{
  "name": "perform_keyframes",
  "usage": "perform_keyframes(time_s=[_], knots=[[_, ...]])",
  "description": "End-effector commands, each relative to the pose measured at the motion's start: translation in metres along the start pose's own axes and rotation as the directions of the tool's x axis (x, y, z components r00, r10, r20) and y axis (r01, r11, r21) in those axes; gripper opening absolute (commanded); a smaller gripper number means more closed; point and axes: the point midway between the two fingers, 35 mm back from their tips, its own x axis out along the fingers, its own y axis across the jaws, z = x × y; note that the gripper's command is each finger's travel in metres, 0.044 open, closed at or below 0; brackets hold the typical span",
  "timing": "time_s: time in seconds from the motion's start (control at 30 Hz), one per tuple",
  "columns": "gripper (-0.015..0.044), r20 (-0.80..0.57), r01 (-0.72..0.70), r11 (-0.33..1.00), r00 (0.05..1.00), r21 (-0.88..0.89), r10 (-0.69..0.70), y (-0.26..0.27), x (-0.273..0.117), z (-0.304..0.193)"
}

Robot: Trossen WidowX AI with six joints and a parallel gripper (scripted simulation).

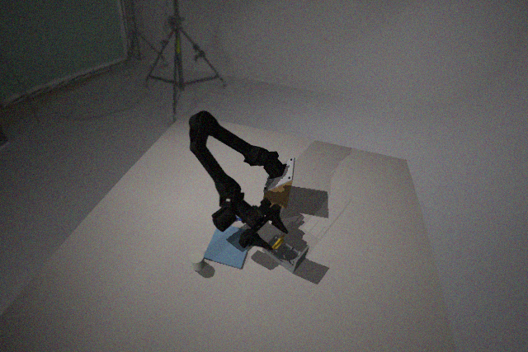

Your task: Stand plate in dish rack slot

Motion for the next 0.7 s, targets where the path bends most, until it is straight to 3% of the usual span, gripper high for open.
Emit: perform_keyframes(time_s=[0.0,0.27,0.43,0.67], knots=[[0.0400,-0.004,-0.003,1.000,1.000,-0.011,0.003,-0.005,-0.003,0.032],[0.0400,0.012,0.010,1.000,1.000,-0.006,-0.010,-0.008,-0.014,0.105],[0.0400,0.001,0.002,1.000,1.000,0.012,-0.002,-0.007,-0.014,0.107],[0.0400,-0.120,-0.058,0.979,0.989,0.194,0.082,0.000,-0.008,0.106]])
